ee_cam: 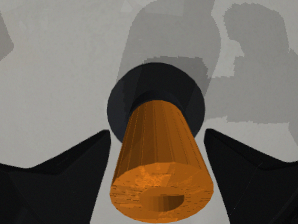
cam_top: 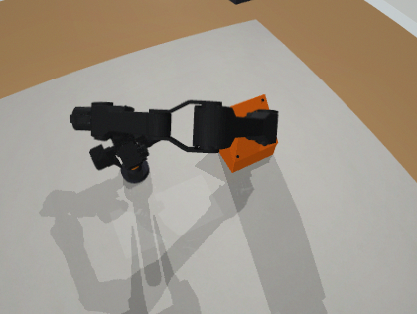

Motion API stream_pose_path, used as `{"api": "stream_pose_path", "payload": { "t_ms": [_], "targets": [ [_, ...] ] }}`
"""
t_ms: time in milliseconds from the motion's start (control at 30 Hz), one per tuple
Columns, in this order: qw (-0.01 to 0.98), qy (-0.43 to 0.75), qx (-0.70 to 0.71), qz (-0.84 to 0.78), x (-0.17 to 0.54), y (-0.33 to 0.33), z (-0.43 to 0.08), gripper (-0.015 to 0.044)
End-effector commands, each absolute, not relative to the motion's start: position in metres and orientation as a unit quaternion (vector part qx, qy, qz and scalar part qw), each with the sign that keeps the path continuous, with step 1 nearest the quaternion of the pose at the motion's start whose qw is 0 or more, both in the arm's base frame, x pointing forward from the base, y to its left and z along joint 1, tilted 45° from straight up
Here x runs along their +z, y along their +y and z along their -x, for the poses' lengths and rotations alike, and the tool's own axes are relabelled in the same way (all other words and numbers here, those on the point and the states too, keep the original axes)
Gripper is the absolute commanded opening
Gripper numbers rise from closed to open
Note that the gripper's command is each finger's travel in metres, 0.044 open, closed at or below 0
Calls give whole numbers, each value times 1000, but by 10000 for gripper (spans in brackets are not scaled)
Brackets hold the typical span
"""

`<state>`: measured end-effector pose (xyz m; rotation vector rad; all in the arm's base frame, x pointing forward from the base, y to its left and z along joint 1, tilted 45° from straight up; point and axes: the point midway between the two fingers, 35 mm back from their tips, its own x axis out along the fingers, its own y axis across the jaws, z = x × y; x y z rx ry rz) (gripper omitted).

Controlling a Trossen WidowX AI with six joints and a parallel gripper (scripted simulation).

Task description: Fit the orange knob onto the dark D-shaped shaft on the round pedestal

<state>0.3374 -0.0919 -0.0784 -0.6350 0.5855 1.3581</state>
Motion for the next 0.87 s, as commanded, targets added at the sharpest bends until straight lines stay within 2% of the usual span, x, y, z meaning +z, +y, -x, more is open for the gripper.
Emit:
{"api": "stream_pose_path", "payload": {
  "t_ms": [0, 33, 300, 500, 833],
  "targets": [
    [693, 262, 608, 285, -78, -92, -337, 420],
    [693, 262, 608, 285, -78, -92, -337, 440],
    [693, 262, 608, 285, -76, -94, -338, 440],
    [693, 264, 608, 285, -12, -157, -326, 440],
    [693, 264, 608, 285, -12, -162, -327, 440]
  ]
}}
